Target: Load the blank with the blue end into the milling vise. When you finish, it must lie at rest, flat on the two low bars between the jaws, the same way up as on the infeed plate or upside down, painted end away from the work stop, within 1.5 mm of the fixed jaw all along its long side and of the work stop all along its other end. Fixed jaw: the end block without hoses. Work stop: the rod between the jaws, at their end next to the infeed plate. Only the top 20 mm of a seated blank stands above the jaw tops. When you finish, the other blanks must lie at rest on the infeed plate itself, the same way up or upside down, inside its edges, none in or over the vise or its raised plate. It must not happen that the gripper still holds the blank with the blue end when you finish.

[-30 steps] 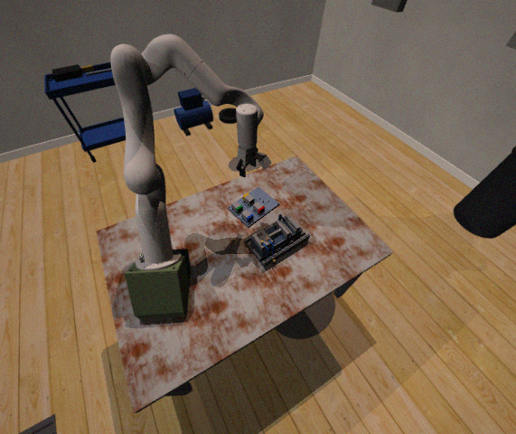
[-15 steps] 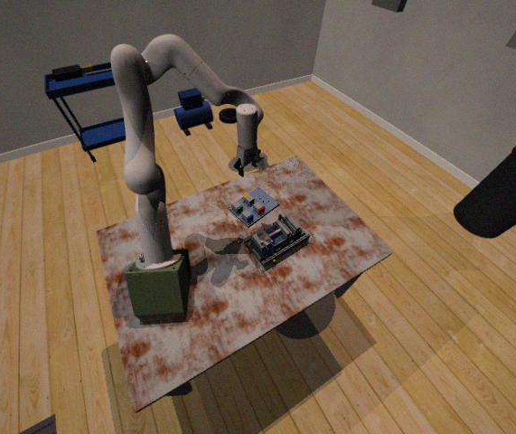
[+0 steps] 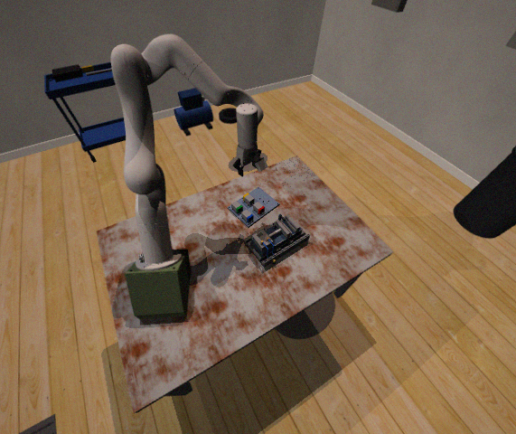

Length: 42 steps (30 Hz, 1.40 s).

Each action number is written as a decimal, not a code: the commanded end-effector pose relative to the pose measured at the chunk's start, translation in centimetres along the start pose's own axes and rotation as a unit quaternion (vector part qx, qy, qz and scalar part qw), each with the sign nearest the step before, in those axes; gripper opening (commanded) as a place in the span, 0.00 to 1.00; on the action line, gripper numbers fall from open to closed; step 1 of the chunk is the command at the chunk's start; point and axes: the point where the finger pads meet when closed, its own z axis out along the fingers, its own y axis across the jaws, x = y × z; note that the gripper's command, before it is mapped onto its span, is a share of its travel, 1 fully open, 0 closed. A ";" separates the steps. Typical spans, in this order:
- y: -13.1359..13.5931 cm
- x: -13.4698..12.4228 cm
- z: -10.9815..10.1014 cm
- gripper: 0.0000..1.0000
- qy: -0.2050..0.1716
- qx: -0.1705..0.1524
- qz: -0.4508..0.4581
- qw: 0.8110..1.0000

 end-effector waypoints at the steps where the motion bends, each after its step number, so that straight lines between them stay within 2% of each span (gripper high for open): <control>1: -0.1 0.0 -0.1 1.00 0.000 0.001 0.001 1.000; 2: -0.1 0.0 -0.1 0.72 0.000 0.001 0.000 1.000; 42: -0.1 0.0 -0.1 0.72 0.000 0.001 0.000 1.000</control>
